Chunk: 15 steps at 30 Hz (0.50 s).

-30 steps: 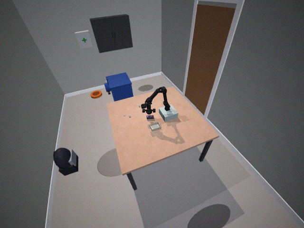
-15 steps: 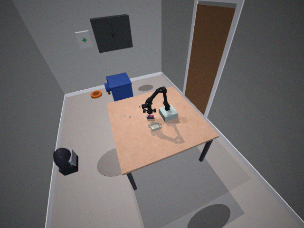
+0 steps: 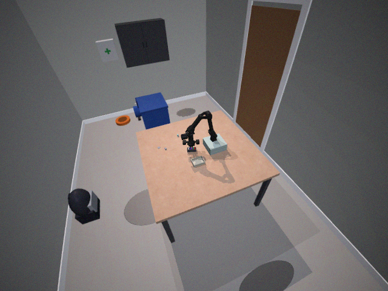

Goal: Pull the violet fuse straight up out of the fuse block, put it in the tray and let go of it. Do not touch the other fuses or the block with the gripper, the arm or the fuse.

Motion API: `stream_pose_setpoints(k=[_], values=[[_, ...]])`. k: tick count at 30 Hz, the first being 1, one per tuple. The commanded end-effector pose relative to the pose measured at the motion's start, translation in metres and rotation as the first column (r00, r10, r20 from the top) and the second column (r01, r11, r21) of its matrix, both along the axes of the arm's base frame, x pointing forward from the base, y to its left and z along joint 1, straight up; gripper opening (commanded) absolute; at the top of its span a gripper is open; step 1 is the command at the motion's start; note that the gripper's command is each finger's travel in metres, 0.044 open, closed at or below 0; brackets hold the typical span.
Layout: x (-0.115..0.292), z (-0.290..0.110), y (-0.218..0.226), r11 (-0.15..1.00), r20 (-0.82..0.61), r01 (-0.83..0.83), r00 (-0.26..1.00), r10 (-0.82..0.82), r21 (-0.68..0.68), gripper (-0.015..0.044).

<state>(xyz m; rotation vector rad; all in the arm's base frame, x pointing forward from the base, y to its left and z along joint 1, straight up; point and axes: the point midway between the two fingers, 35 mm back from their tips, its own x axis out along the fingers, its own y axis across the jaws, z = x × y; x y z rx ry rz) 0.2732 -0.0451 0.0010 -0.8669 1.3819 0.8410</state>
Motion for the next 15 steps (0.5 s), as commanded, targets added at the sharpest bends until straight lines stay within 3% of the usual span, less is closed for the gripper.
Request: stream_pose_setpoints(k=[1, 15], values=[[-0.0001, -0.0046, 0.0006, 1.0, 0.002, -0.005, 1.0, 0.005, 0.004, 0.0064], [-0.0008, -0.0108, 0.0008, 1.0, 0.001, -0.005, 1.0, 0.005, 0.004, 0.0064]])
